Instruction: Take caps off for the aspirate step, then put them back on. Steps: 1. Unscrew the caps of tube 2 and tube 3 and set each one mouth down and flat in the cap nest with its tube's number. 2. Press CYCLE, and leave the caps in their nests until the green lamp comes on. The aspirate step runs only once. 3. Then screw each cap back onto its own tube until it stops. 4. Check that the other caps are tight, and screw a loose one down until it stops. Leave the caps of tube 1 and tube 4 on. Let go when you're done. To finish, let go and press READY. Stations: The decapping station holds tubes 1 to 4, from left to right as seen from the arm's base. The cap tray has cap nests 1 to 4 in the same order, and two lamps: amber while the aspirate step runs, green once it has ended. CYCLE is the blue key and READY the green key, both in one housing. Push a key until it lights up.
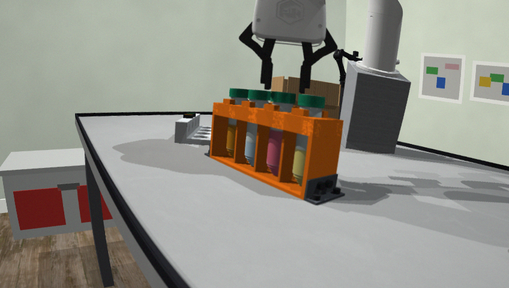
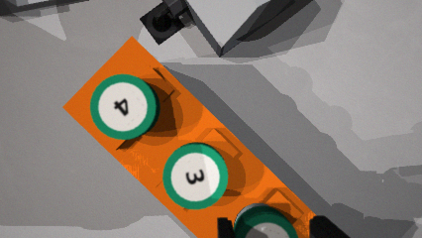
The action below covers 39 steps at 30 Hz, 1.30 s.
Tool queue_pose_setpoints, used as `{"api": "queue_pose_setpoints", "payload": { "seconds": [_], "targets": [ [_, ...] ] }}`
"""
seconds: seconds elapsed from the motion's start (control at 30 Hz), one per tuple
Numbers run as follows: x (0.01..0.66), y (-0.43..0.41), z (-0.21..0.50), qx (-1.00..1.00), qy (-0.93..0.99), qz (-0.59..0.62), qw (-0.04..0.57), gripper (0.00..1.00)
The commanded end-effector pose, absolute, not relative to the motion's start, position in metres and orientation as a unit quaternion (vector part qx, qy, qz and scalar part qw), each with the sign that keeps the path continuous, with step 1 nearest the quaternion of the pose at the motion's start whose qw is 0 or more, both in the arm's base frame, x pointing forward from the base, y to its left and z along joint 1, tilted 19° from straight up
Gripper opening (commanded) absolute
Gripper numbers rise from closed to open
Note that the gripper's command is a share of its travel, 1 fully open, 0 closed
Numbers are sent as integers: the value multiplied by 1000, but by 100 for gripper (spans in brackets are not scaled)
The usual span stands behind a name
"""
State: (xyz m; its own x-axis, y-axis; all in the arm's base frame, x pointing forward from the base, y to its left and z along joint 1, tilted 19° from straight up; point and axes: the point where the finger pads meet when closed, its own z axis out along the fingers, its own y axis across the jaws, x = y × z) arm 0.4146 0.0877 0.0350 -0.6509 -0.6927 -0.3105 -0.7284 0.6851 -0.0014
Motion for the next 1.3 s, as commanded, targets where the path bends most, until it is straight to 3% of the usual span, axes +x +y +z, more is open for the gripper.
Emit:
{"api": "queue_pose_setpoints", "payload": {
  "seconds": [0.0, 1.13, 1.17, 1.27],
  "targets": [
    [418, 88, 33, -392, 906, 62, 150, 46],
    [421, 91, 23, -392, 906, 62, 150, 46],
    [421, 91, 23, -392, 906, 62, 150, 0],
    [421, 91, 23, -392, 906, 62, 150, 0]
  ]
}}
